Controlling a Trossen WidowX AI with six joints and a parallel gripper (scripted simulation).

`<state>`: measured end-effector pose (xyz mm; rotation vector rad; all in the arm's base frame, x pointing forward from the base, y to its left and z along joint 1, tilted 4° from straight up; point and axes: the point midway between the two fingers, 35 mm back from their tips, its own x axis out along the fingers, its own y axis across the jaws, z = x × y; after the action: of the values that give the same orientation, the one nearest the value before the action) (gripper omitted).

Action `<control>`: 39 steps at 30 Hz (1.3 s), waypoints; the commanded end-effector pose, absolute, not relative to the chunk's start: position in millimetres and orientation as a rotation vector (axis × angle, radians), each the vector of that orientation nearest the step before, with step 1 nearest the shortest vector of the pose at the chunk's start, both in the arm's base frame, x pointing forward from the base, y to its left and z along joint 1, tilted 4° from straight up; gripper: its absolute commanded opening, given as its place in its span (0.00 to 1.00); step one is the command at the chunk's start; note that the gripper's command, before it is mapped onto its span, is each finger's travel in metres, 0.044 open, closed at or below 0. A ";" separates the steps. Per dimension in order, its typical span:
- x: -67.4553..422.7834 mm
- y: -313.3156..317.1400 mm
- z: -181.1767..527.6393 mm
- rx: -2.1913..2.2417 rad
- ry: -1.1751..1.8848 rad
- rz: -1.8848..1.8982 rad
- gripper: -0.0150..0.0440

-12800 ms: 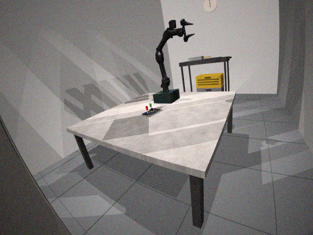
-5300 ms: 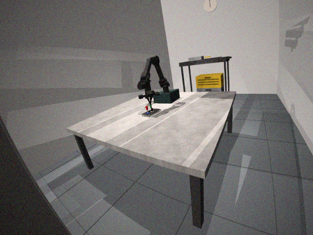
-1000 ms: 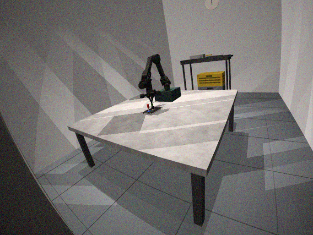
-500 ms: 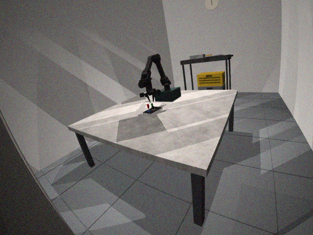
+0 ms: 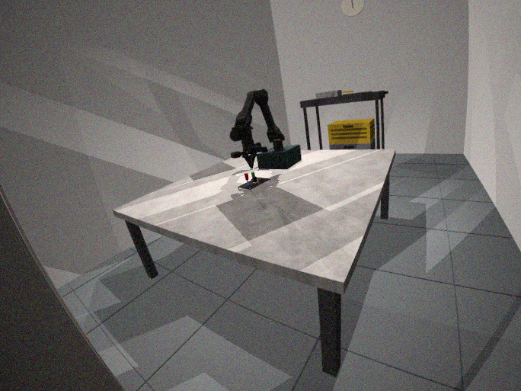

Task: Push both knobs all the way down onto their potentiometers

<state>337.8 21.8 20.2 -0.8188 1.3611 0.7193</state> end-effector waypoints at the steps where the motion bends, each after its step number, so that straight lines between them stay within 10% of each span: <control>1: 342.1 23.0 21.5 -0.911 1.336 0.811 0.25; 39: 385.4 26.7 48.6 -1.858 0.722 1.775 0.25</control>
<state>382.9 26.8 49.0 -1.8031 0.7774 1.7059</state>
